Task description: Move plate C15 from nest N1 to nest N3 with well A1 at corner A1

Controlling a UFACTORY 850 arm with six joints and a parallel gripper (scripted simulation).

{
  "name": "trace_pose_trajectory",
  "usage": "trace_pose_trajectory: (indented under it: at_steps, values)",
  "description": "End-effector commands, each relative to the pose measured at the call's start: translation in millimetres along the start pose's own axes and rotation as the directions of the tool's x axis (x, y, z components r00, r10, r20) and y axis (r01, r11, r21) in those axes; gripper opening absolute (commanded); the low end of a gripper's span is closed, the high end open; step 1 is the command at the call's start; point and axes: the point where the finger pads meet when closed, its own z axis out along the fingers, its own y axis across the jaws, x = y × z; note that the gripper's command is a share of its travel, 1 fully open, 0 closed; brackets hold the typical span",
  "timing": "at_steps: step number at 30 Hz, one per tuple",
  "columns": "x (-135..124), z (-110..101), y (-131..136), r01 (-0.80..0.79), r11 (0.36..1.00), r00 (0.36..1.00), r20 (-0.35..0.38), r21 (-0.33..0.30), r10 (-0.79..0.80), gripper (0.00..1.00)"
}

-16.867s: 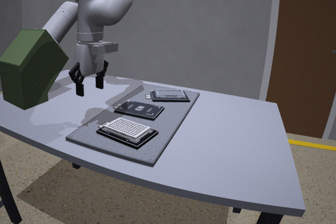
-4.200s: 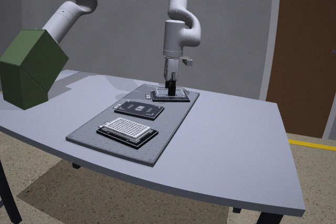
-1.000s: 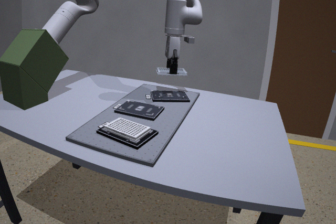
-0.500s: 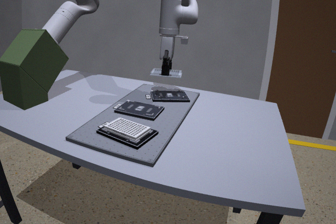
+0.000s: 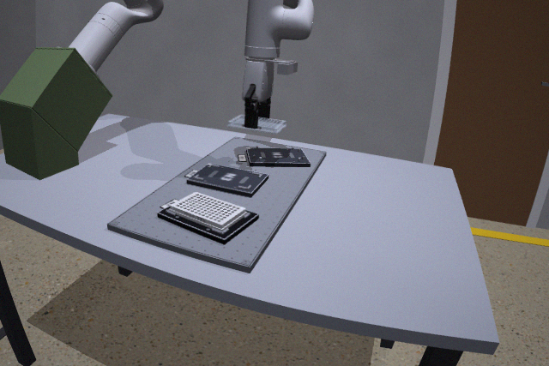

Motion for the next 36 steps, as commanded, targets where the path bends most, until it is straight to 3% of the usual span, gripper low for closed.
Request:
trace_pose_trajectory:
  at_steps: [1, 20, 36]
  values:
    - [-5, -1, 24, 0.000, 1.000, 1.000, -0.002, 0.000, 0.000, 0.00]
    - [-28, -1, 105, 0.000, 1.000, 1.000, -0.002, 0.000, 0.000, 0.00]
    - [-28, -1, 105, 0.000, 1.000, 1.000, -0.002, 0.000, 0.000, 0.00]
